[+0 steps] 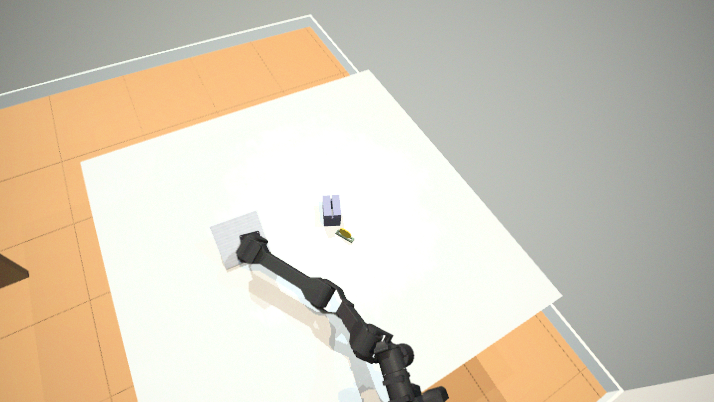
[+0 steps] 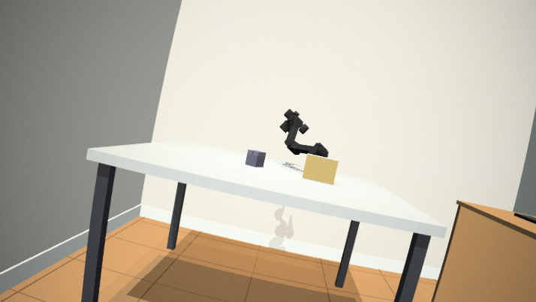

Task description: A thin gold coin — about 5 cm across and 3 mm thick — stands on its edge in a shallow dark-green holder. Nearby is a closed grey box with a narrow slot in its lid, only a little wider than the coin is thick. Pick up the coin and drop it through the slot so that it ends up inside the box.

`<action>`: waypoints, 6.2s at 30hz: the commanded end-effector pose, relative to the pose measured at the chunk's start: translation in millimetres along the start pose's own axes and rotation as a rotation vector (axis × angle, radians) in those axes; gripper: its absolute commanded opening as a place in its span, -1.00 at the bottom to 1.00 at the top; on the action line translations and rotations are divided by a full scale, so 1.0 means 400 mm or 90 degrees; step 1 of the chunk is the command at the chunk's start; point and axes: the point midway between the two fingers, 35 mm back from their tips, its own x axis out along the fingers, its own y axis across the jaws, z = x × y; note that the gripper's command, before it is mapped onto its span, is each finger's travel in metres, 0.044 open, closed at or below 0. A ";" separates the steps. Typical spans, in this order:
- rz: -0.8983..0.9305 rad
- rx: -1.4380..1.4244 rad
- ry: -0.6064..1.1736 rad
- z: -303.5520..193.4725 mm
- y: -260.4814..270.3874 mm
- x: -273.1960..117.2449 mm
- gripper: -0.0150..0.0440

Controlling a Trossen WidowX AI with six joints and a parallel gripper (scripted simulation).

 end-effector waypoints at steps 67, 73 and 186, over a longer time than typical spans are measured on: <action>-1.193 -0.318 1.077 -0.646 -0.260 -1.506 0.05; -1.361 -0.466 1.045 -0.458 -0.271 -1.607 0.05; -1.958 -1.697 0.158 0.683 0.313 -1.479 -0.49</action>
